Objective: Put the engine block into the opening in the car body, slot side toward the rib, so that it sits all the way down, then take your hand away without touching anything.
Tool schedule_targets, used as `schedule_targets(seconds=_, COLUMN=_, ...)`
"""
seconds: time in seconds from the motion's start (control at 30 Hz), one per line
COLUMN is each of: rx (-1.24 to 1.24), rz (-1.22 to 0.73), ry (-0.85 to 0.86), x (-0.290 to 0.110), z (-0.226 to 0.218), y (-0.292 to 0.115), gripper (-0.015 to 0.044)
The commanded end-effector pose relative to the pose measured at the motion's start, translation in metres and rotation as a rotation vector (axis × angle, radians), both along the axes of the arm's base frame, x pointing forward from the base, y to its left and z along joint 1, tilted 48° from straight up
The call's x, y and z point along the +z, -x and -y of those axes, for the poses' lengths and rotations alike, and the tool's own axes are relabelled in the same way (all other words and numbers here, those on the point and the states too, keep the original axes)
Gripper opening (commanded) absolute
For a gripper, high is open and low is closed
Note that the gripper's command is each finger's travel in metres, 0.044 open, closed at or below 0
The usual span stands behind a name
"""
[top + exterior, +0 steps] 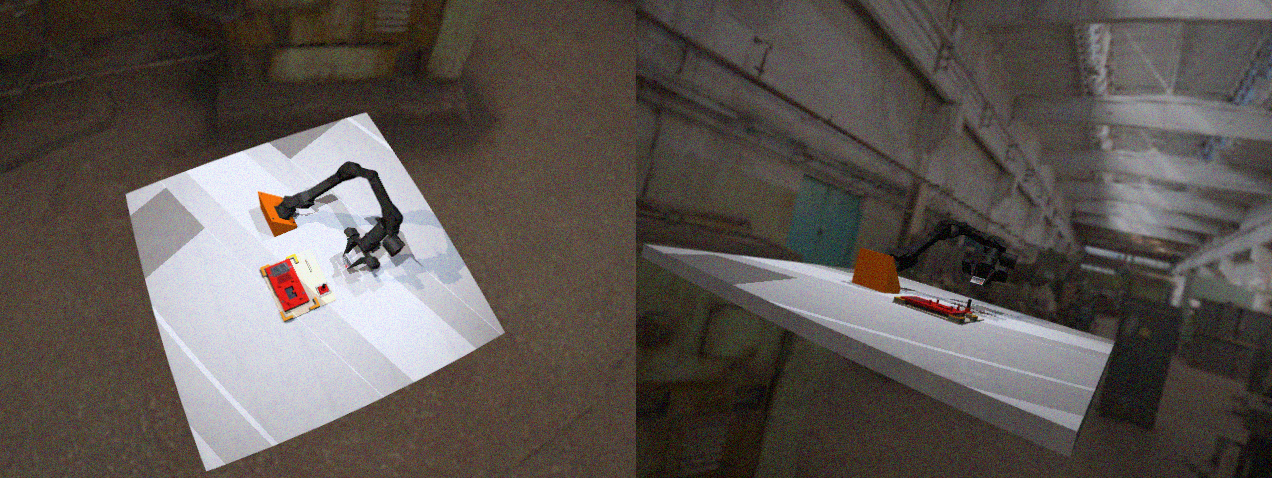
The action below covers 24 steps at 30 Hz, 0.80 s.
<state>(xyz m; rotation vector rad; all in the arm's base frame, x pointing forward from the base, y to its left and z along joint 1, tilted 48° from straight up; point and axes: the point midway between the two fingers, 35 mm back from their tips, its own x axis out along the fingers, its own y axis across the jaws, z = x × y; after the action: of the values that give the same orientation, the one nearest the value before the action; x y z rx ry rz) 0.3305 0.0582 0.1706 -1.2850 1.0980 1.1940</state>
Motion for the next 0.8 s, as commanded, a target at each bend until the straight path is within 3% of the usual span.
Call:
schedule_targets(seconds=0.0, rx=-0.005, rz=0.002, ry=0.044, x=-0.006, z=-0.006, y=0.001, gripper=0.0)
schedule_targets(seconds=0.77, rx=-0.005, rz=0.002, ry=0.042, x=-0.033, z=-0.036, y=0.0, gripper=0.0)
